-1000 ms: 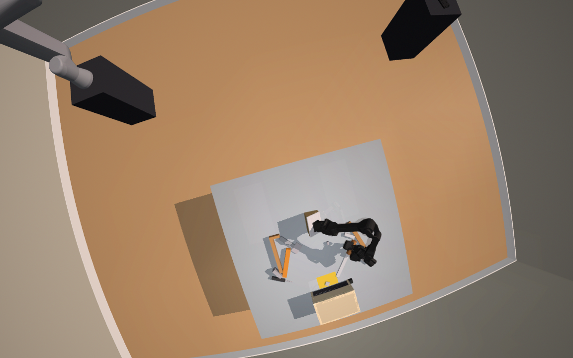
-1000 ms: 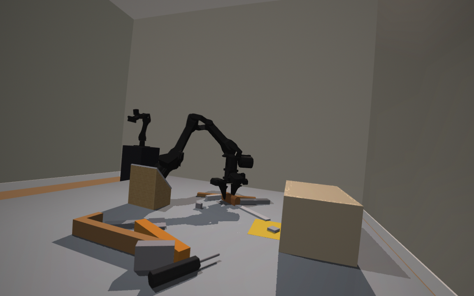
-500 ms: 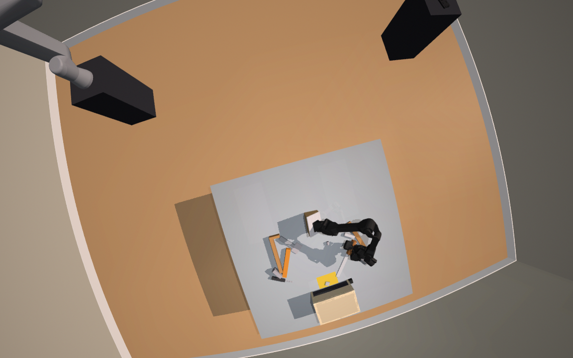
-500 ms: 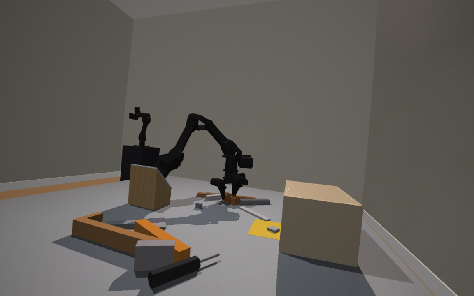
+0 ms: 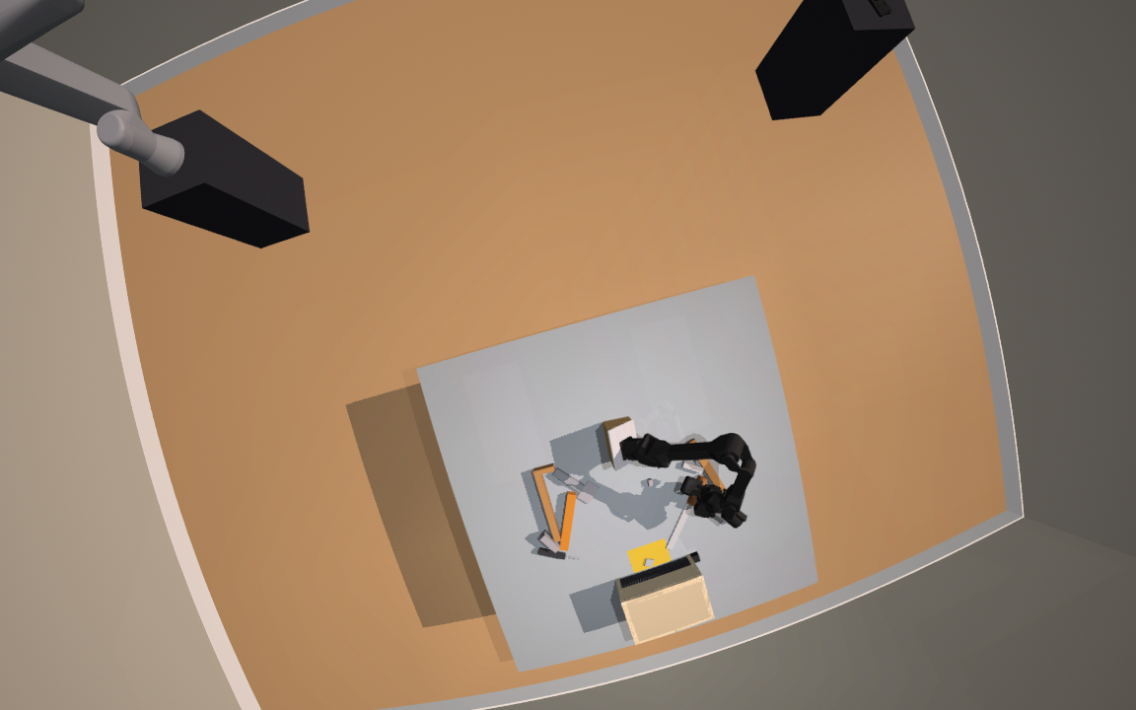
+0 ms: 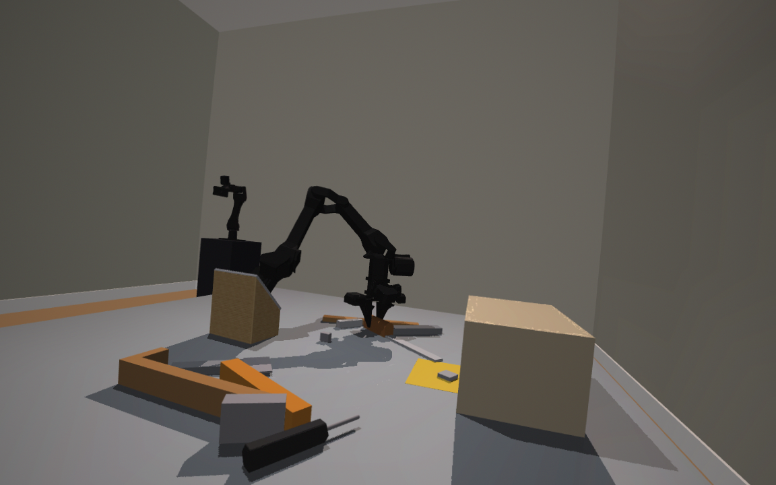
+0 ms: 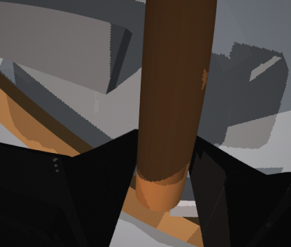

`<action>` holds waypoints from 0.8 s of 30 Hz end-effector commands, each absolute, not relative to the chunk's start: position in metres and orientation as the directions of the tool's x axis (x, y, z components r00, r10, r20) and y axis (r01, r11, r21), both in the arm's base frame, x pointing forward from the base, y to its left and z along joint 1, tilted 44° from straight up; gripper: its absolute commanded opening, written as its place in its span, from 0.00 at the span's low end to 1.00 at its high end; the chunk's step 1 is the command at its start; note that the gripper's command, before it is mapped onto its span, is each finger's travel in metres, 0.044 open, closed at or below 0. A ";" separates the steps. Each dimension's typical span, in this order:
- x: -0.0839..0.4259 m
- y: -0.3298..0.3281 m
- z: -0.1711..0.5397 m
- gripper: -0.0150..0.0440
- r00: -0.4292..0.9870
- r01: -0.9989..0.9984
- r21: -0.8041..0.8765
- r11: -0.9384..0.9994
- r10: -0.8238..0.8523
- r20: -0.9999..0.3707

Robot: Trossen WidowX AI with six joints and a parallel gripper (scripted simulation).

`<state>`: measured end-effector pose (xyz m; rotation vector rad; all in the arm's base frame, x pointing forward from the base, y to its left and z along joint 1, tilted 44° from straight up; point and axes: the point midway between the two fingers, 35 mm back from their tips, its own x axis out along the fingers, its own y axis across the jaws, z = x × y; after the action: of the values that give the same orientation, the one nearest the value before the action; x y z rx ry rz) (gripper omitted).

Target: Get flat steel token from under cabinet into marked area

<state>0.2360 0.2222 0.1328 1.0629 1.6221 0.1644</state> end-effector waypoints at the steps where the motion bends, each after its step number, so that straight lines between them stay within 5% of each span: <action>1: 0.236 0.223 0.133 0.39 0.043 0.540 0.608 0.582 0.702 -0.711; 4: 0.236 0.223 0.133 0.25 0.043 0.540 0.608 0.582 0.702 -0.711; 24: 0.257 0.212 0.123 0.25 0.043 0.544 0.602 0.584 0.697 -0.716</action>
<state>0.2511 0.2141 0.1252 1.0635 1.6246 0.1580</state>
